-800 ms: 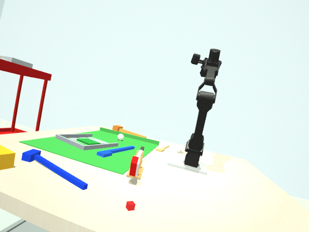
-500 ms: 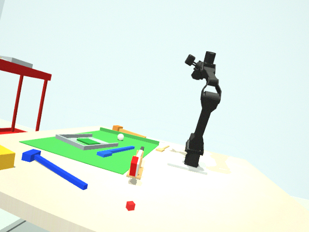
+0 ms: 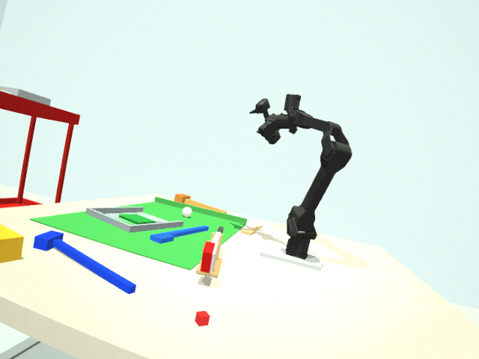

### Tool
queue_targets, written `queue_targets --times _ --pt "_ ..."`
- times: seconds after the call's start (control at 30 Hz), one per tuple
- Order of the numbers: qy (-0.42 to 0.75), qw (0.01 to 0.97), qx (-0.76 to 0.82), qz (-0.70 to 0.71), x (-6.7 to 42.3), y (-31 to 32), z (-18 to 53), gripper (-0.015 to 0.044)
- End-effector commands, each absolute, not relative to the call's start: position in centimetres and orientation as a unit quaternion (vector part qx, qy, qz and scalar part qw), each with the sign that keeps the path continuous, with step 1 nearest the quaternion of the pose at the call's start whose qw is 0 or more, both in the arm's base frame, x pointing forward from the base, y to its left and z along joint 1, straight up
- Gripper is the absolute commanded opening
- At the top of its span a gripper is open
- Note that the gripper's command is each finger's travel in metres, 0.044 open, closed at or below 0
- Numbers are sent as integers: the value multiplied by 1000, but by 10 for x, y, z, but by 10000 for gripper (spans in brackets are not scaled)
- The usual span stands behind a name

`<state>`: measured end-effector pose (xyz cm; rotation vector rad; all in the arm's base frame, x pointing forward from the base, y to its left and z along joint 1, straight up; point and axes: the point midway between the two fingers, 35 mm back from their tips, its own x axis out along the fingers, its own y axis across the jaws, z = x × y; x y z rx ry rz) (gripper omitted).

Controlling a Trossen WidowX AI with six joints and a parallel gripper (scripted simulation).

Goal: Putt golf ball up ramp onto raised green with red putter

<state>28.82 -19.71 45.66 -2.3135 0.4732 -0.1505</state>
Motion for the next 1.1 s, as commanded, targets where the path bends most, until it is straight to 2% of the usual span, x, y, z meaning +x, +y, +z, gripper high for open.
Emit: queue_targets --times 0.0,0.23,0.47,0.8,0.97,1.07 --pt "153 469 -869 29 326 -161 407 440" --pt "120 577 -784 193 364 -73 331 440" --pt "135 618 -685 361 360 24 259 440" --pt "237 561 -553 568 283 146 170 440" --pt "315 488 -510 634 222 182 136 440" --pt "338 464 -502 647 204 189 128 440"
